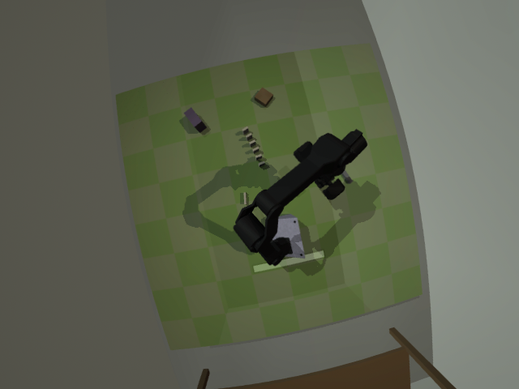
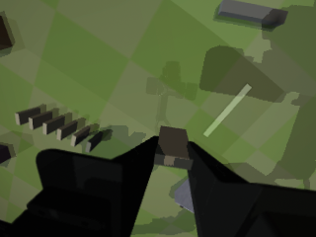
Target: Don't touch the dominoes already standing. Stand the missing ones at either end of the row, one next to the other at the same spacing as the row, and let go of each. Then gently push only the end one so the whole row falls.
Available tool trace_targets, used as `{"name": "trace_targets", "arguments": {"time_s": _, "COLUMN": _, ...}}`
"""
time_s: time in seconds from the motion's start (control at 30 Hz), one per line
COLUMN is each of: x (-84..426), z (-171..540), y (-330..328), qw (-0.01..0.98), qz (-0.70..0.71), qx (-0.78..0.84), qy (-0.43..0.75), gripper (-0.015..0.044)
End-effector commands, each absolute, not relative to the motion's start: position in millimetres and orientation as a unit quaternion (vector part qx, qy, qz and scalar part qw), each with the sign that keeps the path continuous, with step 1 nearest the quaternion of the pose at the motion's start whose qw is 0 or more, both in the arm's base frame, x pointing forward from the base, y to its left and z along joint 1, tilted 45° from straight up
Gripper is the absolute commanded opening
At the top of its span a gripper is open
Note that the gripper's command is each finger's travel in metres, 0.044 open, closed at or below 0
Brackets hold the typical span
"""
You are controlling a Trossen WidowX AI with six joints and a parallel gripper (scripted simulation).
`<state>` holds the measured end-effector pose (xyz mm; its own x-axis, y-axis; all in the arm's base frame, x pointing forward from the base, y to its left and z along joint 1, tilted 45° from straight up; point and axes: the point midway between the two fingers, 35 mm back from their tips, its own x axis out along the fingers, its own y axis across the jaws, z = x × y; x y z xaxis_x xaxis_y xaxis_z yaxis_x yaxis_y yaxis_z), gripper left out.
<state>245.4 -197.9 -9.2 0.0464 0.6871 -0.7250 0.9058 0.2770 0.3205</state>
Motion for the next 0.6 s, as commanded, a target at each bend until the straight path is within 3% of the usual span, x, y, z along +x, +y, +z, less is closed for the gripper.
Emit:
{"name": "trace_targets", "arguments": {"time_s": 0.0, "x": 276, "z": 30, "y": -164, "qw": 0.544, "qz": 0.021, "qx": 0.478, "qy": 0.690, "gripper": 0.0107}}
{"name": "trace_targets", "arguments": {"time_s": 0.27, "x": 306, "z": 92, "y": -94, "qw": 0.685, "qz": 0.295, "qx": 0.234, "qy": 0.623, "gripper": 0.0107}}
{"name": "trace_targets", "arguments": {"time_s": 0.57, "x": 307, "z": 96, "y": -89, "qw": 0.690, "qz": 0.311, "qx": 0.218, "qy": 0.616, "gripper": 0.0107}}
